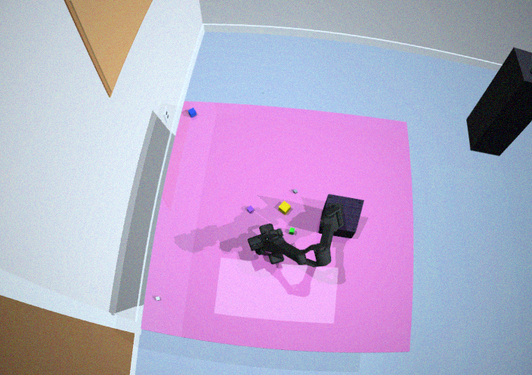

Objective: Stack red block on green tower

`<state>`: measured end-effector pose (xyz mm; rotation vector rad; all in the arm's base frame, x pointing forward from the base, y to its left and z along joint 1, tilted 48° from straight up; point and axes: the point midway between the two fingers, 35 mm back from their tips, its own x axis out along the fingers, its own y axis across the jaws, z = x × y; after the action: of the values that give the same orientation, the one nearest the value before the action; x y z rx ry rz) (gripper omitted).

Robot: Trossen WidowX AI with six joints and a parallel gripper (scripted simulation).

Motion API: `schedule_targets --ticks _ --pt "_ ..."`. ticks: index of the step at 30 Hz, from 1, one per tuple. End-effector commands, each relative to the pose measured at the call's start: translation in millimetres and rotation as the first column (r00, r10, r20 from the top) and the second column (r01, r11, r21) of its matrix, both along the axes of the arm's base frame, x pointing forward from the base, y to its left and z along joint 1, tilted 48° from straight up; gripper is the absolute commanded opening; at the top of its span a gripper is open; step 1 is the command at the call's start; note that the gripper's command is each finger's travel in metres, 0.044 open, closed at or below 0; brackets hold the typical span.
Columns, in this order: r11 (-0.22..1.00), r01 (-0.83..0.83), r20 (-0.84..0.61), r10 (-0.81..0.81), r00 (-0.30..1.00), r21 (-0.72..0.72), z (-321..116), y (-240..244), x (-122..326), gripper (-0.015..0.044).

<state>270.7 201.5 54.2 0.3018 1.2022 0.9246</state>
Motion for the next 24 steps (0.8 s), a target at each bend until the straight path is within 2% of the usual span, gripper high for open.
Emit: schedule_targets --ticks 1,6,15,17,24 --pt "1.000 0.003 -0.001 -0.003 1.000 -0.004 -1 -1 0 0.0230" --pt "1.000 0.003 -0.001 -0.003 1.000 -0.004 -1 -1 0 0.0099" --pt "1.000 0.003 -0.001 -0.003 1.000 -0.004 -1 -1 0 0.0039" --pt "1.000 0.003 -0.001 -0.003 1.000 -0.005 1 -3 0 0.0000" --pt "1.000 0.003 -0.001 -0.003 1.000 -0.006 21 -24 -1 0.0000"
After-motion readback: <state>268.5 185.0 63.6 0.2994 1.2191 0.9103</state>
